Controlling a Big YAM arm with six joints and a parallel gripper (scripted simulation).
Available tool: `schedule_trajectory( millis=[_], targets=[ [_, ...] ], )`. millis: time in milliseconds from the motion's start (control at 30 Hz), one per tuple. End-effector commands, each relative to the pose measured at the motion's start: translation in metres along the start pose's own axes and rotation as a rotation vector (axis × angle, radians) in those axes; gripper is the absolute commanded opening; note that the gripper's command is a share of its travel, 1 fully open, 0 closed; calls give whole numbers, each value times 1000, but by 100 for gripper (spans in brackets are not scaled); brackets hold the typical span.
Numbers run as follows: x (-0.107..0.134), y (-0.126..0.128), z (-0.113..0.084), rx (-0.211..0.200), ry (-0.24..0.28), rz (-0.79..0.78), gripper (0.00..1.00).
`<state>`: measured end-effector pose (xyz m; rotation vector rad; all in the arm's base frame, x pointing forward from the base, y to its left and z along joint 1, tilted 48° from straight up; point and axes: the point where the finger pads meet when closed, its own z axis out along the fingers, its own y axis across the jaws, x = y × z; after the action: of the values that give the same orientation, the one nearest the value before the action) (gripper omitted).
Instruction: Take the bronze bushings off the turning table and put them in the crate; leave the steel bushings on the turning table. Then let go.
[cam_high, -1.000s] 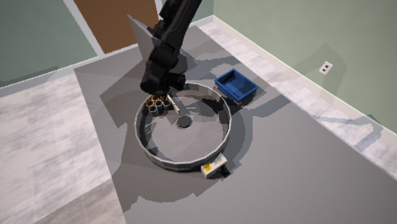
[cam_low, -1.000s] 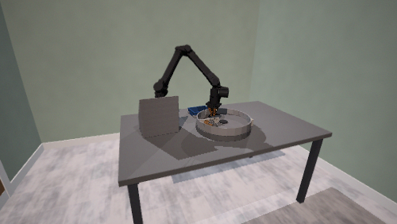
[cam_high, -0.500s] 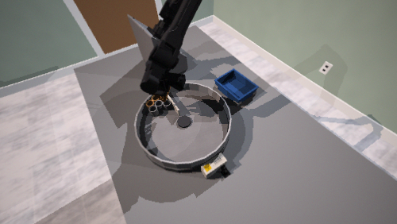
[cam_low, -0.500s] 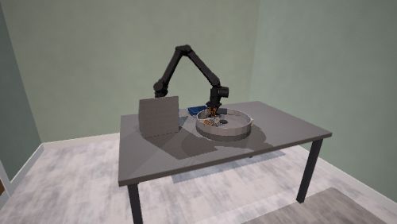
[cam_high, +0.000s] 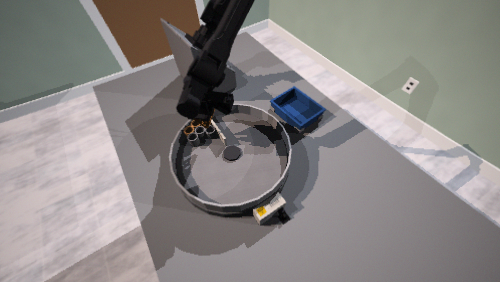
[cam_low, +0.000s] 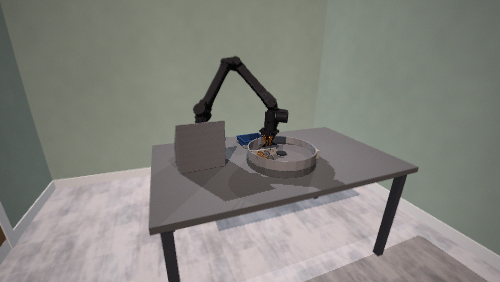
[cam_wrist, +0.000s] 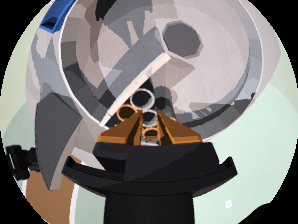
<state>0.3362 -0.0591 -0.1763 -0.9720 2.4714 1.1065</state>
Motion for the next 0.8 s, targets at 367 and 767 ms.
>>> schedule_trajectory(
  millis=[367,767],
  targets=[
    [-9,-14,-8,26,-9,-32,19],
    [-7,-15,6,53,-28,-9,19]
  ],
)
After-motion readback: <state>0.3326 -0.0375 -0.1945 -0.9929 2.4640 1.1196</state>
